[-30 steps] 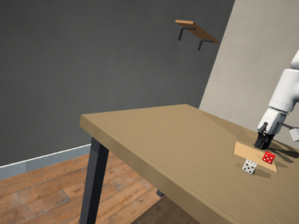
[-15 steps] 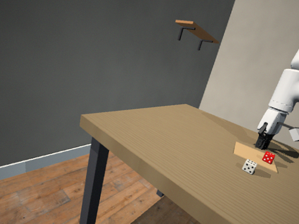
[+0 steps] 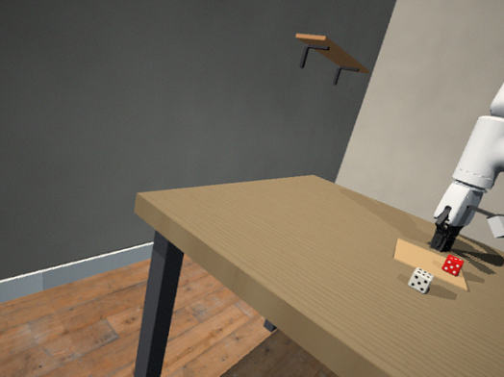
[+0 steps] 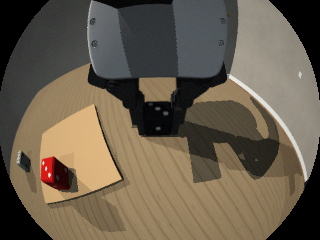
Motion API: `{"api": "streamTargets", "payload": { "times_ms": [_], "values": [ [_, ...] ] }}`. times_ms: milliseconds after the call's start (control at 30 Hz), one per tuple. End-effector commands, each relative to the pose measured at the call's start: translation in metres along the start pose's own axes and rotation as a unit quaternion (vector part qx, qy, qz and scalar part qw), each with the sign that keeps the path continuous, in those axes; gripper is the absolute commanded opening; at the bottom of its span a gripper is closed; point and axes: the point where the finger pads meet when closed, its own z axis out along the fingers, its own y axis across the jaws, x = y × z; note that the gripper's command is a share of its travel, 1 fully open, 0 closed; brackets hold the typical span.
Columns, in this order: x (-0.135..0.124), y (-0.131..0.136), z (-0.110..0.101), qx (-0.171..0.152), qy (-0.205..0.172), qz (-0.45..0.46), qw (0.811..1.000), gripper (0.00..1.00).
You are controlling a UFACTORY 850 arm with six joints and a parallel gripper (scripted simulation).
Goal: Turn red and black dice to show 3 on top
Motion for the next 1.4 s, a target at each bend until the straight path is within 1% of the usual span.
{"api": "streamTargets", "payload": {
  "times_ms": [0, 333, 533, 633, 900, 1000, 1167, 1367],
  "values": [
    [0.000, 0.000, 0.000, 0.000, 0.000, 0.000, 1.000, 0.27],
    [0.000, 0.000, 0.000, 0.000, 0.000, 0.000, 1.000, 0.27],
    [0.000, 0.000, -0.007, 0.000, 0.000, 0.000, 1.000, 0.27],
    [0.000, 0.000, -0.021, 0.000, 0.000, 0.000, 1.000, 0.27],
    [0.000, 0.000, -0.078, 0.000, 0.000, 0.000, 1.000, 0.27],
    [0.000, 0.000, -0.093, 0.000, 0.000, 0.000, 1.000, 0.27],
    [0.000, 0.000, -0.100, 0.000, 0.000, 0.000, 1.000, 0.27],
    [0.000, 0.000, -0.100, 0.000, 0.000, 0.000, 1.000, 0.27]
  ]
}}
